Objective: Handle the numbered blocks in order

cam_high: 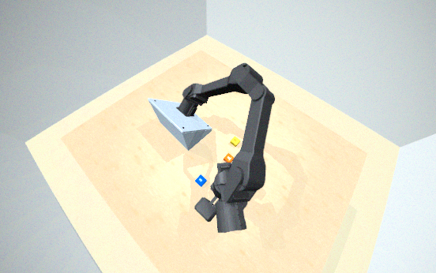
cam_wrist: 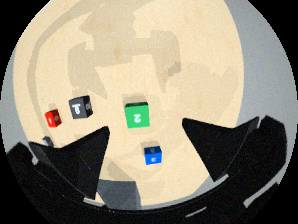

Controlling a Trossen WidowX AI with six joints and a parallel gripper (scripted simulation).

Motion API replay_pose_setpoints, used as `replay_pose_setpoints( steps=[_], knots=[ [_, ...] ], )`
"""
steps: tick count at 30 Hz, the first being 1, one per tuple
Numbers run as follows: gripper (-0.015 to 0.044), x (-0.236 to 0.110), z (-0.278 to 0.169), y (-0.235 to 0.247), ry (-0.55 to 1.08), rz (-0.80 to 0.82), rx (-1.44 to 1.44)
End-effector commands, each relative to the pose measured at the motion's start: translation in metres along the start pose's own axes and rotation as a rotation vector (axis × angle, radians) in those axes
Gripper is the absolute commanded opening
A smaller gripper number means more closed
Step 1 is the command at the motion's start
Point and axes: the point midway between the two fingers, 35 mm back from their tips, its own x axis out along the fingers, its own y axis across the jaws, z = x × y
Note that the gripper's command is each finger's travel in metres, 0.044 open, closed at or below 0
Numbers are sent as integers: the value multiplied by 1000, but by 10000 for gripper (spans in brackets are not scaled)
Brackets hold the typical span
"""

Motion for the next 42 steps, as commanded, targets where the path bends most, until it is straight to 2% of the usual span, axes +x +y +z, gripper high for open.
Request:
replay_pose_setpoints(
  steps=[1, 19, 30, 42],
  knots=[
    [400, 8, -1, 1, 0, 6, 7],
    [400, 34, -1, 2, 0, 8, 7],
    [120, 34, -1, 2, 0, 8, 7],
    [120, 34, -1, 2, 0, 8, 7]
  ],
)
